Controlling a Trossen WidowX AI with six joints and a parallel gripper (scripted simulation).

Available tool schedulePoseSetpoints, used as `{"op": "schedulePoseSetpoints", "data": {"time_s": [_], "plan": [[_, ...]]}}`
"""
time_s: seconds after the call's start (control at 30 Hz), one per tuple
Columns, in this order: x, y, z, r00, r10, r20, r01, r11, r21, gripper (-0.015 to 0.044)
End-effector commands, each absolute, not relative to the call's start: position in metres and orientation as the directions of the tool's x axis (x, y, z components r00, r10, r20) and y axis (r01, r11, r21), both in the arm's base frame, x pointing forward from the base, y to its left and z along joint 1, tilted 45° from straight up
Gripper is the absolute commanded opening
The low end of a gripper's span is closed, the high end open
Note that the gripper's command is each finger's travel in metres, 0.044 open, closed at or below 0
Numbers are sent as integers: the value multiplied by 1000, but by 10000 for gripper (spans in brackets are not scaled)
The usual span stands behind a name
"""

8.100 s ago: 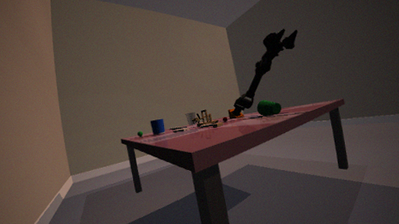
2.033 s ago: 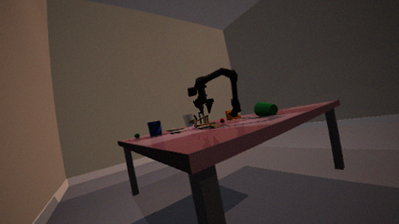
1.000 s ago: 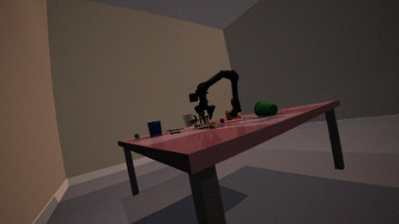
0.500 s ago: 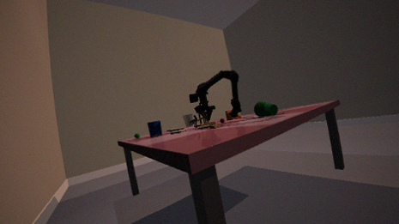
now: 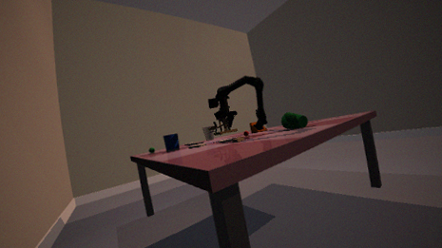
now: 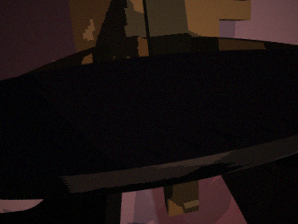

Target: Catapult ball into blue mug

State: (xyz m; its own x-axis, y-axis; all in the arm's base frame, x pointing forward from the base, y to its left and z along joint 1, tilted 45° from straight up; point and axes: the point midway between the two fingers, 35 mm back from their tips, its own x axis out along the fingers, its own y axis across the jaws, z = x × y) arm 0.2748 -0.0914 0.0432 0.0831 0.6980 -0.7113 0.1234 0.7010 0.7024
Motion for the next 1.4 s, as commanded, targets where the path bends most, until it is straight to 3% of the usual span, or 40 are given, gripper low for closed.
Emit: {"op": "schedulePoseSetpoints", "data": {"time_s": [0.0,0.43,0.9,1.37], "plan": [[274,-98,50,83,696,-713,94,707,701,0],[290,-121,30,84,695,-714,-335,695,637,0],[309,-155,-4,85,694,-715,-730,532,429,0],[316,-161,-12,86,694,-715,-765,506,399,0]]}}
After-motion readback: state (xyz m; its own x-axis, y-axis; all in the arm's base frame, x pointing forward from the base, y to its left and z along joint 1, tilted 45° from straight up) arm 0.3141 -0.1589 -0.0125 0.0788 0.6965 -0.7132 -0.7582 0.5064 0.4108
